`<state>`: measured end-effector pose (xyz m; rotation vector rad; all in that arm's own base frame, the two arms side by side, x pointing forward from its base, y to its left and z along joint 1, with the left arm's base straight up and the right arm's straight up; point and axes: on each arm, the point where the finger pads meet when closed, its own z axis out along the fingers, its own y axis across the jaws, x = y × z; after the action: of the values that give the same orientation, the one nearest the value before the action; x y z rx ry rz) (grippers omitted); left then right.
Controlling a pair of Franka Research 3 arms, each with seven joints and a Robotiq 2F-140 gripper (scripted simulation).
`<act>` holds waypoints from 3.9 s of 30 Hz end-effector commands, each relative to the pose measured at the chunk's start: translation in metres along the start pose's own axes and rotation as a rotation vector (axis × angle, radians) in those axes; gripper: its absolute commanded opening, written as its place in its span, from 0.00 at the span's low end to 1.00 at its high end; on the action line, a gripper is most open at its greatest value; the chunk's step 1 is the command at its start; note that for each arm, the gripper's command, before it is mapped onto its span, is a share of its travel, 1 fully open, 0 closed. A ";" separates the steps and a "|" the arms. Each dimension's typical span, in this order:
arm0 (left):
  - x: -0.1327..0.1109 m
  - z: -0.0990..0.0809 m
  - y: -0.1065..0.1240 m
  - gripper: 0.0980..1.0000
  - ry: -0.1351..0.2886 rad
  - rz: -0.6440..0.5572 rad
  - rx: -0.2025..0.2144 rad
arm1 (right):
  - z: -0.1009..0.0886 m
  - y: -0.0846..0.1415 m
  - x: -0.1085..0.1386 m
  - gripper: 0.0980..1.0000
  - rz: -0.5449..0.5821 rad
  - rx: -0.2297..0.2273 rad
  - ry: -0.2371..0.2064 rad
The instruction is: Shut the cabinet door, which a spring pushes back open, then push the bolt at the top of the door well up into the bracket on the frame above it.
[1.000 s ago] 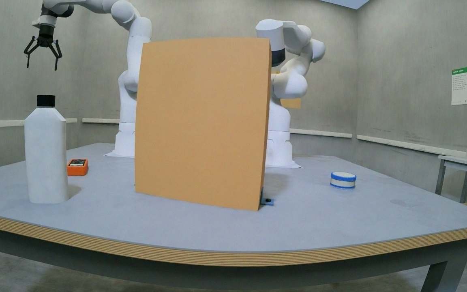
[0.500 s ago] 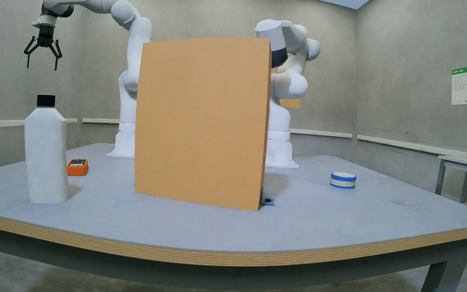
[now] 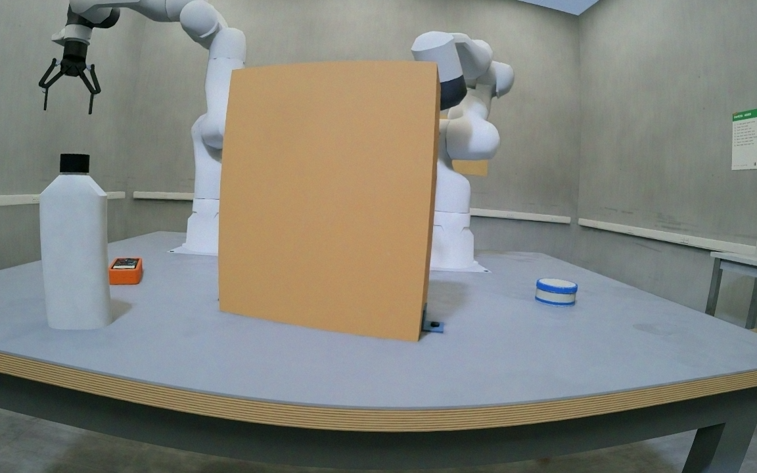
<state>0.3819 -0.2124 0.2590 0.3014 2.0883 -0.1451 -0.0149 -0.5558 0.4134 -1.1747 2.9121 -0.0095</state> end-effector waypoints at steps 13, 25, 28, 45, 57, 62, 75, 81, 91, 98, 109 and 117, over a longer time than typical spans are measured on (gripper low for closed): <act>-0.006 -0.001 -0.001 0.00 -0.012 -0.020 0.004 | 0.000 0.000 0.000 1.00 0.000 0.000 0.000; -0.008 0.001 0.000 0.00 -0.012 -0.010 0.021 | 0.000 0.000 0.000 1.00 0.000 0.000 0.000; -0.008 0.001 0.000 0.00 -0.012 -0.010 0.021 | 0.000 0.000 0.000 1.00 0.000 0.000 0.000; -0.008 0.001 0.000 0.00 -0.012 -0.010 0.021 | 0.000 0.000 0.000 1.00 0.000 0.000 0.000; -0.008 0.001 0.000 0.00 -0.012 -0.010 0.021 | 0.000 0.000 0.000 1.00 0.000 0.000 0.000; -0.008 0.002 0.000 0.00 -0.013 -0.009 0.022 | 0.000 0.000 0.000 1.00 0.000 0.000 0.000; -0.009 0.003 0.001 0.00 -0.013 -0.006 0.028 | 0.000 0.000 0.000 1.00 0.000 0.000 0.000; -0.009 0.003 0.001 0.00 -0.013 -0.006 0.028 | 0.000 0.000 0.000 1.00 0.000 0.000 0.000; -0.009 0.003 0.001 0.00 -0.013 -0.006 0.028 | 0.000 0.000 0.000 1.00 0.000 0.000 0.000; -0.009 0.003 0.001 0.00 -0.013 -0.006 0.028 | 0.000 0.000 0.000 1.00 0.000 0.000 0.000; -0.015 -0.001 0.001 0.00 -0.013 -0.006 0.028 | 0.000 0.000 0.000 1.00 0.000 0.000 0.000; -0.015 -0.002 0.001 0.00 -0.013 -0.006 0.028 | 0.000 0.000 0.000 1.00 0.000 0.000 0.000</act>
<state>0.3833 -0.2118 0.2593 0.3064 2.0980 -0.1790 -0.0149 -0.5558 0.4134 -1.1747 2.9121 -0.0095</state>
